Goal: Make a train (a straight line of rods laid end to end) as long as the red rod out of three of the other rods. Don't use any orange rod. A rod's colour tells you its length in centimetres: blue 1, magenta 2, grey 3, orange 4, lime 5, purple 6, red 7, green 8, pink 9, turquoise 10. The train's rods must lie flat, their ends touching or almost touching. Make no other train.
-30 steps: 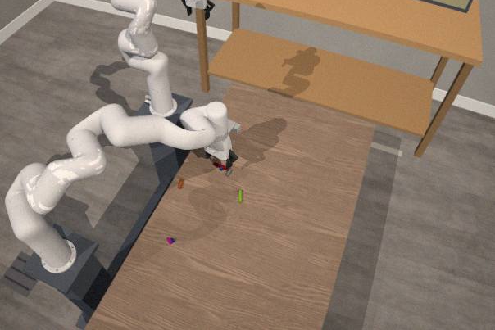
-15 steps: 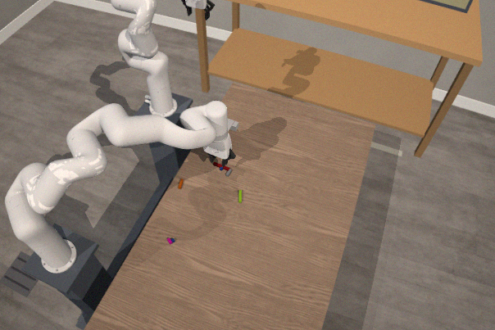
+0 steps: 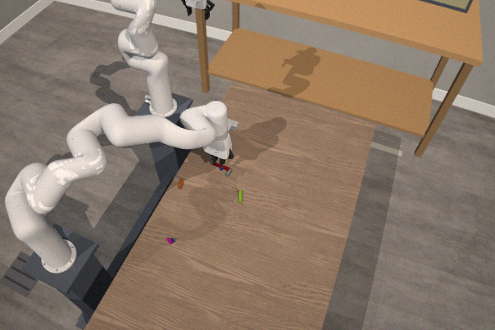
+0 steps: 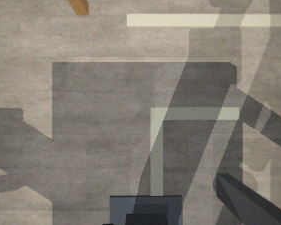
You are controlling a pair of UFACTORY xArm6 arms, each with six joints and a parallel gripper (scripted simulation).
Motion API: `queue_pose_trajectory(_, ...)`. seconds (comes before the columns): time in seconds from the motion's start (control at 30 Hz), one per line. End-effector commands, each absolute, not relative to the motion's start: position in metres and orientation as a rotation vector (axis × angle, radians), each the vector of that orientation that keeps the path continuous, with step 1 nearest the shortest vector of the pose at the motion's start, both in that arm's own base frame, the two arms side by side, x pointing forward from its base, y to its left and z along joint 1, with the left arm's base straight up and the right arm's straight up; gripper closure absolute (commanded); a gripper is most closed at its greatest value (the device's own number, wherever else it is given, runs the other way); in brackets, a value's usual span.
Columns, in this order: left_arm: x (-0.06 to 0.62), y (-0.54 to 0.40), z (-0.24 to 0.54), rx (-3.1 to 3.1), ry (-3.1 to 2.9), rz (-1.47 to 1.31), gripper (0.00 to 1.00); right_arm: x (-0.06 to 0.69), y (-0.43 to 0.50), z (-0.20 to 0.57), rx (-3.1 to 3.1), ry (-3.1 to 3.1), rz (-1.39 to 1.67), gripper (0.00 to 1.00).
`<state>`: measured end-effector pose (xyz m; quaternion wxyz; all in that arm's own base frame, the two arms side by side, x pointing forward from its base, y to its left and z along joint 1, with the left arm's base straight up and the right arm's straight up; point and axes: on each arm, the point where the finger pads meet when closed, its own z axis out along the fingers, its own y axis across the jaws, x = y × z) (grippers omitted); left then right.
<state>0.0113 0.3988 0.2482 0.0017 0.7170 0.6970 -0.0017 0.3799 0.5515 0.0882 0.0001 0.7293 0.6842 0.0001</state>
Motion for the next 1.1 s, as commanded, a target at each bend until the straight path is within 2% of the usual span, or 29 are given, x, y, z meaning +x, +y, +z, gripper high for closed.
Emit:
queue_pose_trajectory(0.0,0.011,0.4,0.25,2.253,2.19,0.0,0.0,0.381,0.553,0.091,2.292,2.15,0.011,0.74)
queue_pose_trajectory(1.07,0.011,0.4,0.25,2.253,2.19,0.0,0.0,0.382,0.553,0.057,2.292,2.151,0.011,0.74)
